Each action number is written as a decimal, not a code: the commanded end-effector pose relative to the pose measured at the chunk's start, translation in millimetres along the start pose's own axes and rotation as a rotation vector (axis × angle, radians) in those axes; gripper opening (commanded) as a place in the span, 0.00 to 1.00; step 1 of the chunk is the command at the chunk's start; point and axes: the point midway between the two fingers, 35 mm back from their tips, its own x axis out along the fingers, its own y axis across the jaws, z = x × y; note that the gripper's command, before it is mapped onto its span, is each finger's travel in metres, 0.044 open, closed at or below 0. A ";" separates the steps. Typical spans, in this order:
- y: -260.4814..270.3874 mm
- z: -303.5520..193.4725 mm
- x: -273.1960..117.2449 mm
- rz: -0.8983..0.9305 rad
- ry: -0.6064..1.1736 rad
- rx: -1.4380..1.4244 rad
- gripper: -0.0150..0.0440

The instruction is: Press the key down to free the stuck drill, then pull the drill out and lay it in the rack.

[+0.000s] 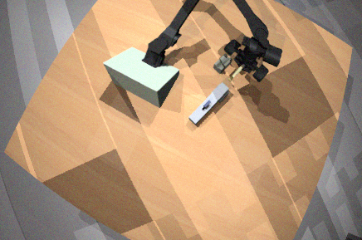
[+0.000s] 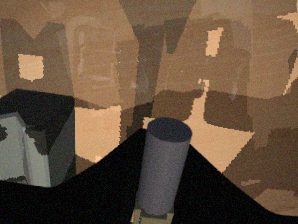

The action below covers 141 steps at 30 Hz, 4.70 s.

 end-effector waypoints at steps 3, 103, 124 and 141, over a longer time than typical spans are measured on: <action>-0.2 -0.1 -3.9 -0.006 -0.001 -0.004 0.25; -0.2 -3.1 -29.8 -0.006 0.000 -0.003 0.25; 19.5 -0.5 -24.7 -0.005 0.000 -0.003 0.25; 45.1 4.4 -18.7 -0.004 -0.001 -0.002 0.25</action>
